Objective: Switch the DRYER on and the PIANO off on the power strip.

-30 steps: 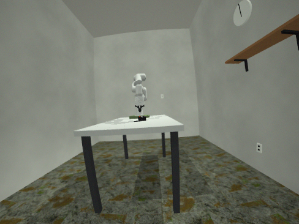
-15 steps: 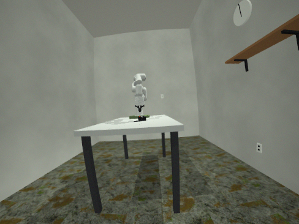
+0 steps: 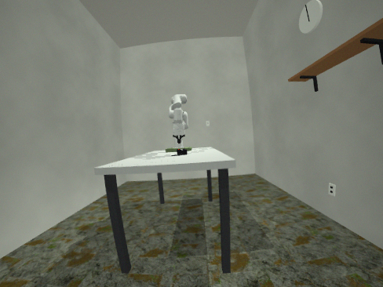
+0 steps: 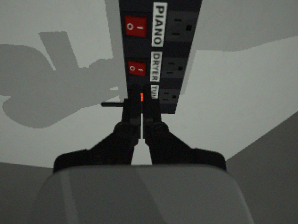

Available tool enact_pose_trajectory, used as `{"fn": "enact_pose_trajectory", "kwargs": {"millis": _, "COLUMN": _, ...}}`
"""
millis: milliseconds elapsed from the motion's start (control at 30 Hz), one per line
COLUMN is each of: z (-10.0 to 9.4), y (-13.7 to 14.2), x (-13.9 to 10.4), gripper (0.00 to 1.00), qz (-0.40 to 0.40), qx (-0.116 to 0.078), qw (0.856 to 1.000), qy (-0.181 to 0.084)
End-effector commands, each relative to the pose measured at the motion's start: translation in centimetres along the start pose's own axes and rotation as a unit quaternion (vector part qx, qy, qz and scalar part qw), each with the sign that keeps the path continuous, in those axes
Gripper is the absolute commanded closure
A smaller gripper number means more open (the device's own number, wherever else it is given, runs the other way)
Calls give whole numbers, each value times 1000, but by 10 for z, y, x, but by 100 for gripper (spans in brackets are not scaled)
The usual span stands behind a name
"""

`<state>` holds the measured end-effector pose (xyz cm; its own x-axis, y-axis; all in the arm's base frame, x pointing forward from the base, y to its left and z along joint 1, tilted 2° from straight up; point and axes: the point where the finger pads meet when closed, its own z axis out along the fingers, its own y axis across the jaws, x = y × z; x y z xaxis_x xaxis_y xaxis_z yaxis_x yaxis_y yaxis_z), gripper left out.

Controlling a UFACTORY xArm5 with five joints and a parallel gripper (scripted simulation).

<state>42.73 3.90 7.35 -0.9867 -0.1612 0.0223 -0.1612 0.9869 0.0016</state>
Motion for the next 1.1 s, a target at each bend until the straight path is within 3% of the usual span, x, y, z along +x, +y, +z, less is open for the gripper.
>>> {"fn": "enact_pose_trajectory", "kwargs": {"millis": 0, "z": -1, "y": 0, "x": -1, "gripper": 100, "qz": 0, "qx": 0, "qw": 1000, "qy": -2}}
{"fn": "enact_pose_trajectory", "kwargs": {"millis": 1067, "z": 27, "y": 0, "x": -1, "gripper": 100, "qz": 0, "qx": 0, "qw": 1000, "qy": -2}}
